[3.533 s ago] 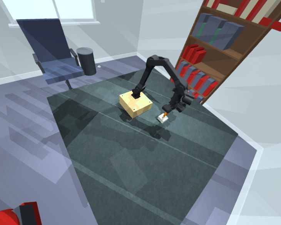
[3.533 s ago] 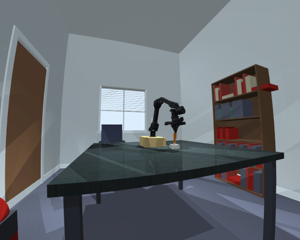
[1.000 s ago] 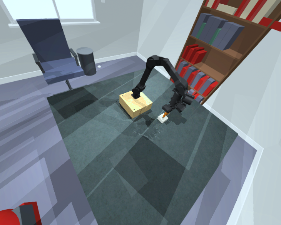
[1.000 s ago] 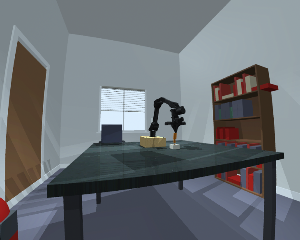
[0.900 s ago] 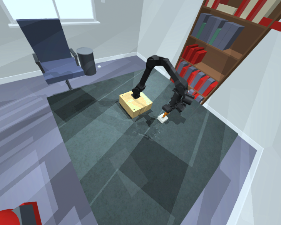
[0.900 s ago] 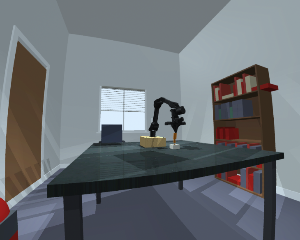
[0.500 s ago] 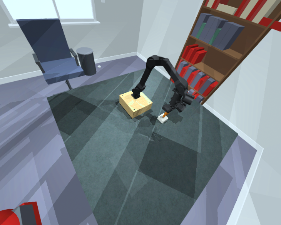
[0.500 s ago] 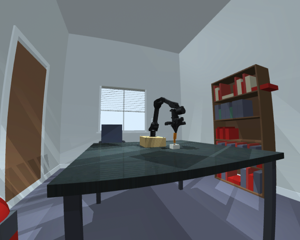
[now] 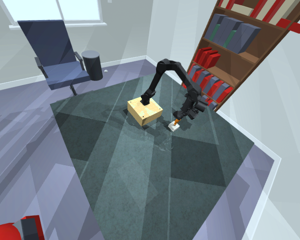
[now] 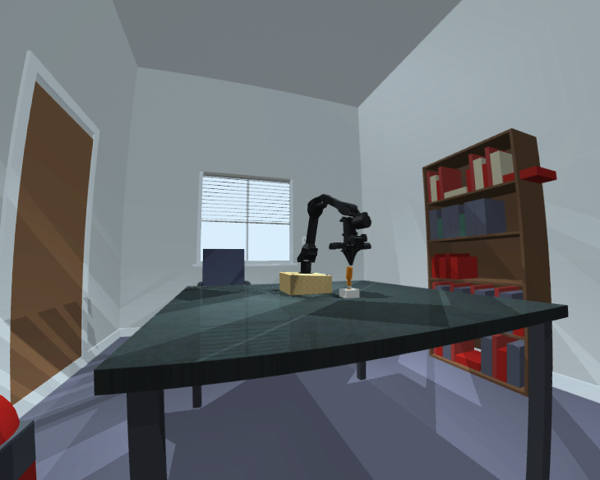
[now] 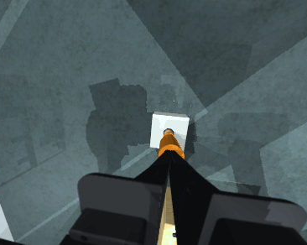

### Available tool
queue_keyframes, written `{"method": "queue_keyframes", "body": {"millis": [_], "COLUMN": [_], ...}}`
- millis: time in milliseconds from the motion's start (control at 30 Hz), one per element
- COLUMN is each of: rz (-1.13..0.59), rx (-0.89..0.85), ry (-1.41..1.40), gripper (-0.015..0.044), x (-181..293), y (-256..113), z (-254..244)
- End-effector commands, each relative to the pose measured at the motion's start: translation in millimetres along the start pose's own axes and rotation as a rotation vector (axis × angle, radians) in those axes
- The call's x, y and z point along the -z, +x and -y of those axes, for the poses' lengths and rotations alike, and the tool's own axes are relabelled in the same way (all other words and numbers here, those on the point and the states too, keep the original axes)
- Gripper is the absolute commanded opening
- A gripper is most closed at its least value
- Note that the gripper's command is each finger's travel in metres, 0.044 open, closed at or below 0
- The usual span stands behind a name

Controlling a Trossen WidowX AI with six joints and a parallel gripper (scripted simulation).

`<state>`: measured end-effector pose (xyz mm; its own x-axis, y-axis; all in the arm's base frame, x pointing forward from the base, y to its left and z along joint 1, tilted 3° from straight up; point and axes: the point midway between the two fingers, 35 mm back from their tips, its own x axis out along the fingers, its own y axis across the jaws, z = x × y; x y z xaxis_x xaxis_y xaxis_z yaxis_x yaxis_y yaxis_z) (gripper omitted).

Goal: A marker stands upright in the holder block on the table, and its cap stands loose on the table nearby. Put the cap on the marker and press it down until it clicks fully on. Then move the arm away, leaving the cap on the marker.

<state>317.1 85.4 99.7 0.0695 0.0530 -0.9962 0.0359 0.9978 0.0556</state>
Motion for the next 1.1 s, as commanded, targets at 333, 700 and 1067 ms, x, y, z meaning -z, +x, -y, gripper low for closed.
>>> {"method": "queue_keyframes", "body": {"millis": [333, 700, 1067], "rz": [0.018, 0.018, 0.018], "rx": [-0.005, -0.005, -0.005], "ry": [-0.001, -0.001, -0.001], "gripper": [0.0053, 0.0341, 0.0440], "x": [-4.5, -4.5, -4.5], "y": [-82.8, -82.8, -82.8], "z": [-1.1, -1.1, -1.1]}}
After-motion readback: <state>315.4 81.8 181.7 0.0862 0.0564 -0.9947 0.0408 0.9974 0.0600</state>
